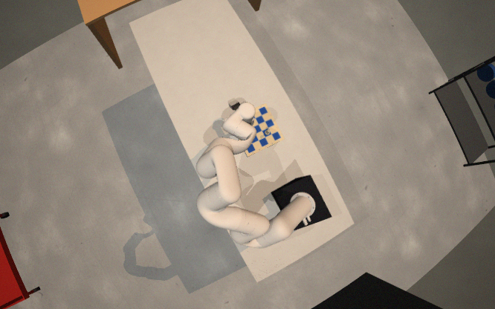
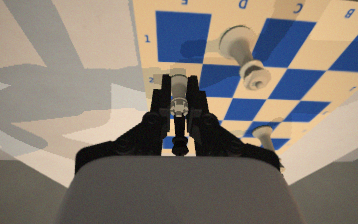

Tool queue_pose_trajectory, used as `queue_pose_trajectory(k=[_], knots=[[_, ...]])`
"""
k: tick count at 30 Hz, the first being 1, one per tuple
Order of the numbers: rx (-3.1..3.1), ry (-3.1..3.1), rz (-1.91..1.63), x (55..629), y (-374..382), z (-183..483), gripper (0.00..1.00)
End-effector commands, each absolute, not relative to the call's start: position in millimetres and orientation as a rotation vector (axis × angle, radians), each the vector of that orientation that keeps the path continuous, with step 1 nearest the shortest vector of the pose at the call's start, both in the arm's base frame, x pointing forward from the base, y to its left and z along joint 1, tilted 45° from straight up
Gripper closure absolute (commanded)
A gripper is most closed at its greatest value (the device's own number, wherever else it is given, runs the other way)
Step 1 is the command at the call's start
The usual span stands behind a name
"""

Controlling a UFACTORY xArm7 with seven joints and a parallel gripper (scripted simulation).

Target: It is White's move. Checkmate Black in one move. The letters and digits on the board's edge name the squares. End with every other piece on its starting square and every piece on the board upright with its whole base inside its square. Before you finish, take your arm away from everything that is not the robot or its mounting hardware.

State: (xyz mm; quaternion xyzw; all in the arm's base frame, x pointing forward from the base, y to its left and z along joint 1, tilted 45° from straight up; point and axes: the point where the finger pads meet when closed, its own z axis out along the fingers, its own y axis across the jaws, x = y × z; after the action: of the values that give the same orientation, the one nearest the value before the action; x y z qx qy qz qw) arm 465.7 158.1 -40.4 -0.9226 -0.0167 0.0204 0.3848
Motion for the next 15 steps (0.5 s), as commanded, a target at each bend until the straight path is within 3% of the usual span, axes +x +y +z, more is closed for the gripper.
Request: queue_pose_trajectory(k=[1, 15], knots=[[-2.352, -0.04, 0.047, 467.4, 156.2, -39.9, 1.0], [-2.352, -0.04, 0.047, 467.2, 158.6, -42.2, 1.0]])
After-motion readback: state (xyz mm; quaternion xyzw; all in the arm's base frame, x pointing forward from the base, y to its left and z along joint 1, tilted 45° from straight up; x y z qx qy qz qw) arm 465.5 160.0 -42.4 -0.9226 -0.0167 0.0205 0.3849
